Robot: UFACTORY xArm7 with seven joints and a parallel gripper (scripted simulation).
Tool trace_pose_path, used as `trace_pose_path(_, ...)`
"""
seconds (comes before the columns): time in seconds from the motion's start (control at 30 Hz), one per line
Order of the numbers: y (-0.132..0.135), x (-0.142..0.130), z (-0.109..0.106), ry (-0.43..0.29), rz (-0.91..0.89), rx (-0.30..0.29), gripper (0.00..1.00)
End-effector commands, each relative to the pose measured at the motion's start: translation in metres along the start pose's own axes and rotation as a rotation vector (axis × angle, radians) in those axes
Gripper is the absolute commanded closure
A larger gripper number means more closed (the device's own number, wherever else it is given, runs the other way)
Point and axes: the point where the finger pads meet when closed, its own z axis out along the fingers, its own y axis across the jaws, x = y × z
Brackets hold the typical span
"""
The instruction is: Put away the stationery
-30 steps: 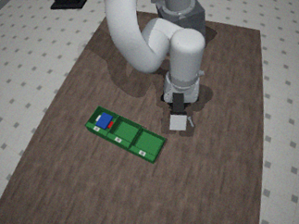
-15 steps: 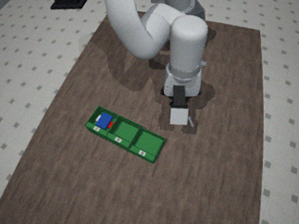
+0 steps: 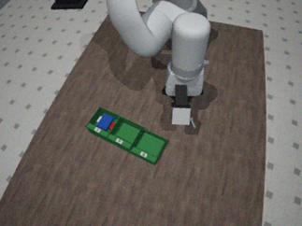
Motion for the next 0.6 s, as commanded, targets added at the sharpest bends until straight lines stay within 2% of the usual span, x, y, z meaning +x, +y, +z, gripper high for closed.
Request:
trace_pose_path(0.0, 0.006, 0.002, -0.003, 0.002, -0.001, 0.000, 1.00)
trace_pose_path(0.07, 0.018, 0.004, -0.003, 0.002, -0.001, 0.000, 1.00)
trace_pose_path(0.13, 0.018, 0.004, -0.003, 0.002, -0.001, 0.000, 1.00)
trace_pose_path(0.57, 0.095, 0.018, -0.003, 0.002, 0.000, 0.000, 1.00)
